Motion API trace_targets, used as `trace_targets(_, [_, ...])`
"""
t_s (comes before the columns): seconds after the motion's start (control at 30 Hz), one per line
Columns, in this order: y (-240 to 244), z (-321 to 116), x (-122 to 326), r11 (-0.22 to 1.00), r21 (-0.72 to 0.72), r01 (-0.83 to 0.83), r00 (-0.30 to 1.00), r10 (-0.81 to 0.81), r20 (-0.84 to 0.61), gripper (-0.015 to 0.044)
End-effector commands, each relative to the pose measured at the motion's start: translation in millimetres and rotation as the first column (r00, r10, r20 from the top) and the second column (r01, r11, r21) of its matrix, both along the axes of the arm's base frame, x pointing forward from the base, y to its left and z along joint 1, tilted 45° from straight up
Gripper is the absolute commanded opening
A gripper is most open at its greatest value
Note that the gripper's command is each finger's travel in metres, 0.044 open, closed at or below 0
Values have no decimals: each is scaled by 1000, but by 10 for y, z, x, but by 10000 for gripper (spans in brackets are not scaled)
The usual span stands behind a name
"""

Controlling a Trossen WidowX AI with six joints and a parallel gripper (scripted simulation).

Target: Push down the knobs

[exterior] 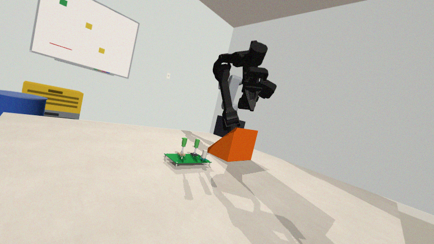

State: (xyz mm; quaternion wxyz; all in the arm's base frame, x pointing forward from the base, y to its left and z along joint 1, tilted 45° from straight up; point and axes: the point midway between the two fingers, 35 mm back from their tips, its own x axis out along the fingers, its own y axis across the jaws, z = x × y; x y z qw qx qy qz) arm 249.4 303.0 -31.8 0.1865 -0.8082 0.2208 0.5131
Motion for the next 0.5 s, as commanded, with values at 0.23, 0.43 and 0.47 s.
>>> trace_targets(0.23, [-925, 223, 258, 932, -135, 336, 942, -332, 51, 0])
trace_targets(0.43, [-1427, 371, 312, 843, -203, 498, 867, -488, 101, 0])
trace_targets(0.47, [-1509, 398, 315, 825, -214, 522, 853, -511, 111, 0])
